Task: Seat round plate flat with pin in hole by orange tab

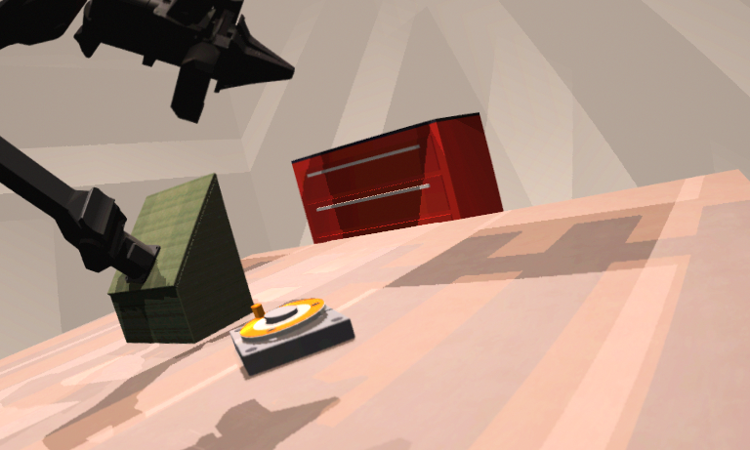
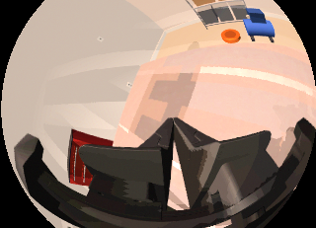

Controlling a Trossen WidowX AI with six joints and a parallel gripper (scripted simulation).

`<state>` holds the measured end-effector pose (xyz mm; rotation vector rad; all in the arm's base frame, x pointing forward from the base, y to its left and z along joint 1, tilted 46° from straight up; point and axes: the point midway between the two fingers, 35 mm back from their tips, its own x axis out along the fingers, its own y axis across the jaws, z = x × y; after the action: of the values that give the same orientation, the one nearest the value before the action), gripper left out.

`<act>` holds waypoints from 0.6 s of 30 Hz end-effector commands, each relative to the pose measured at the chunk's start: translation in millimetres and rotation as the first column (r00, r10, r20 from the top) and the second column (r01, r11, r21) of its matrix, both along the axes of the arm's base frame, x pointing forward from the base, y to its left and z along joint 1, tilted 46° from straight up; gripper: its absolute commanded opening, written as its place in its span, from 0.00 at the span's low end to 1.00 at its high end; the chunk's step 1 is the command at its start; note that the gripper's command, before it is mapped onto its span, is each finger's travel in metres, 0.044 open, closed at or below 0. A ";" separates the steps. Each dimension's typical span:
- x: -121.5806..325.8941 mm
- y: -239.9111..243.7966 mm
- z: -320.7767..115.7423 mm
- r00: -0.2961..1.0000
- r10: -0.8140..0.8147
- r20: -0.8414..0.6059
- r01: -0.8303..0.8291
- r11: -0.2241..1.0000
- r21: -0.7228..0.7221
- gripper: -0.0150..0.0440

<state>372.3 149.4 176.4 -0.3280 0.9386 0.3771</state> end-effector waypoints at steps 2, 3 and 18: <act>-33.8 -46.7 -74.5 0.951 -0.267 -0.154 0.225 0.943 -0.244 0.25; -41.8 -56.3 -85.4 0.935 -0.315 -0.165 0.258 0.919 -0.297 0.25; -121.9 -139.5 -141.7 0.804 -0.593 -0.030 0.383 0.558 -0.736 0.25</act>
<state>255.5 15.8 35.3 -0.6703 1.4031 -0.4766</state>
